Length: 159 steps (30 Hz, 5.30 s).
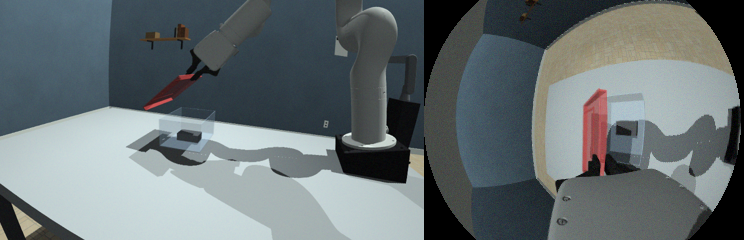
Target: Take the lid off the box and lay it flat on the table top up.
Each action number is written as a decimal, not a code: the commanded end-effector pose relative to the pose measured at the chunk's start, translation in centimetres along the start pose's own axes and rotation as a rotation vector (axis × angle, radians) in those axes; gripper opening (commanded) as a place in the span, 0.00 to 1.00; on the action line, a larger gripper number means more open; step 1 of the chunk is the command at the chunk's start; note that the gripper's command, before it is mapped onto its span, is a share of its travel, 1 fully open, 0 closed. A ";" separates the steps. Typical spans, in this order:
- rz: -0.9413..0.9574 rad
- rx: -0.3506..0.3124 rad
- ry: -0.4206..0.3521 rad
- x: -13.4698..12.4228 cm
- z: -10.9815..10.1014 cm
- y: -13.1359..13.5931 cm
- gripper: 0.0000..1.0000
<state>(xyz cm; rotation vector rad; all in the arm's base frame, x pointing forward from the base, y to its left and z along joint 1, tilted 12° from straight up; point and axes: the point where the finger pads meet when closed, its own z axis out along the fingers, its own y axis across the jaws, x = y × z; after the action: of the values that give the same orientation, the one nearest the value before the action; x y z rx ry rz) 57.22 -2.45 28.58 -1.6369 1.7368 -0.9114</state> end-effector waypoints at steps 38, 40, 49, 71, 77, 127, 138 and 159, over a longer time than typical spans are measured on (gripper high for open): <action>0.000 0.002 0.002 -11.0 -1.5 1.6 0.00; 0.000 0.002 0.002 -11.8 -1.6 1.7 0.00; 0.000 0.002 0.002 -15.0 -2.0 2.2 0.00; 0.000 0.002 0.002 -20.6 -2.8 3.1 0.00; 0.000 0.002 0.002 -21.5 -2.9 3.3 0.00; 0.000 0.002 0.002 -23.2 -2.6 3.9 0.00; 0.000 0.002 0.002 -23.2 -1.6 4.8 0.00; 0.000 0.002 0.002 -23.2 -0.6 5.7 0.00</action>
<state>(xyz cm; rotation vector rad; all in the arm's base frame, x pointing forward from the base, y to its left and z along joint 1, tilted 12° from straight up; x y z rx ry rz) 55.03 20.75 23.75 -1.6375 1.7380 -0.9143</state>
